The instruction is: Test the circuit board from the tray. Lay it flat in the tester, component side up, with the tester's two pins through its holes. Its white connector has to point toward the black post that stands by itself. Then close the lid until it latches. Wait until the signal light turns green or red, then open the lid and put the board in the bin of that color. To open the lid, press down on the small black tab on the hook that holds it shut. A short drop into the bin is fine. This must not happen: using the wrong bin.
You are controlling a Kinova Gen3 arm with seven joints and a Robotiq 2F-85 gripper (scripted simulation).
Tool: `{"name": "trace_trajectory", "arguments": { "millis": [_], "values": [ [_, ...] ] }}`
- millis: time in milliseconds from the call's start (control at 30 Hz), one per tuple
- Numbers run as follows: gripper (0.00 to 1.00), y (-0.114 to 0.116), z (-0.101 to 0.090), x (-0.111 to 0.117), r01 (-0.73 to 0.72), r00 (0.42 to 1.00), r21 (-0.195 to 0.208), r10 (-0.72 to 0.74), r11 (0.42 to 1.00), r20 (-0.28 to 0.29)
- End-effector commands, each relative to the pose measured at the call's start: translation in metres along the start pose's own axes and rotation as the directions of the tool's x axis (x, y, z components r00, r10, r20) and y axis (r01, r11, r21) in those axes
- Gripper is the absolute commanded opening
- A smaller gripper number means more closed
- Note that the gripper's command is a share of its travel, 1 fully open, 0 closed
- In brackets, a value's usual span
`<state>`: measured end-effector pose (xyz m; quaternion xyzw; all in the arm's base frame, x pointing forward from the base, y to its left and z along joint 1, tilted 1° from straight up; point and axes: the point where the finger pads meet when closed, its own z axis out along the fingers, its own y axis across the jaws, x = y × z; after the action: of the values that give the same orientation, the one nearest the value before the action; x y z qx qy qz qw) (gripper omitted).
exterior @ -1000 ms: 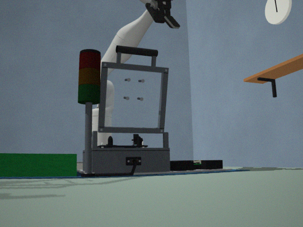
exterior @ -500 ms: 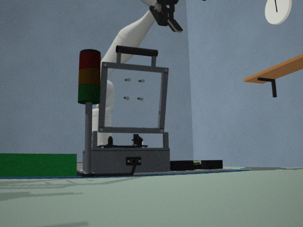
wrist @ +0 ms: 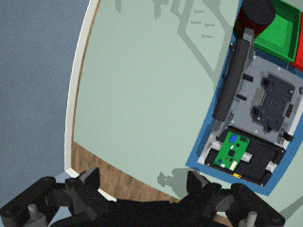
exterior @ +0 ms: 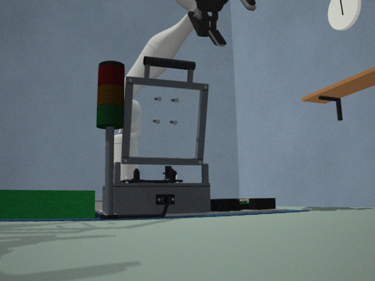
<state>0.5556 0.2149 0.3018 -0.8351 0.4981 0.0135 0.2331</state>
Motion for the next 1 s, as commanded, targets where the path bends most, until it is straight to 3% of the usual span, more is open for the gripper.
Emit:
{"name": "trace_trajectory", "arguments": {
  "millis": [0, 167, 200, 467, 500, 767, 800, 967],
  "values": [
    [1.0, 0.0, 0.001, -0.008, 0.01, 1.0, -0.004, -0.01, 1.0, 0.004],
    [1.0, 0.0, 0.001, -0.008, 0.01, 1.0, -0.004, -0.01, 1.0, 0.004],
    [1.0, 0.008, 0.003, -0.016, -0.008, 1.0, -0.034, 0.007, 0.999, -0.007],
    [1.0, 0.008, 0.003, -0.016, -0.008, 1.0, -0.034, 0.007, 0.999, -0.007],
    [1.0, 0.016, 0.004, -0.023, -0.026, 0.999, -0.063, 0.024, 0.998, -0.02],
    [1.0, 0.016, 0.004, -0.023, -0.026, 0.999, -0.063, 0.024, 0.998, -0.02],
    [1.0, 0.024, 0.004, -0.03, -0.044, 0.999, -0.091, 0.041, 0.995, -0.035],
    [1.0, 0.024, 0.004, -0.03, -0.044, 0.999, -0.091, 0.041, 0.995, -0.035]
  ]
}}
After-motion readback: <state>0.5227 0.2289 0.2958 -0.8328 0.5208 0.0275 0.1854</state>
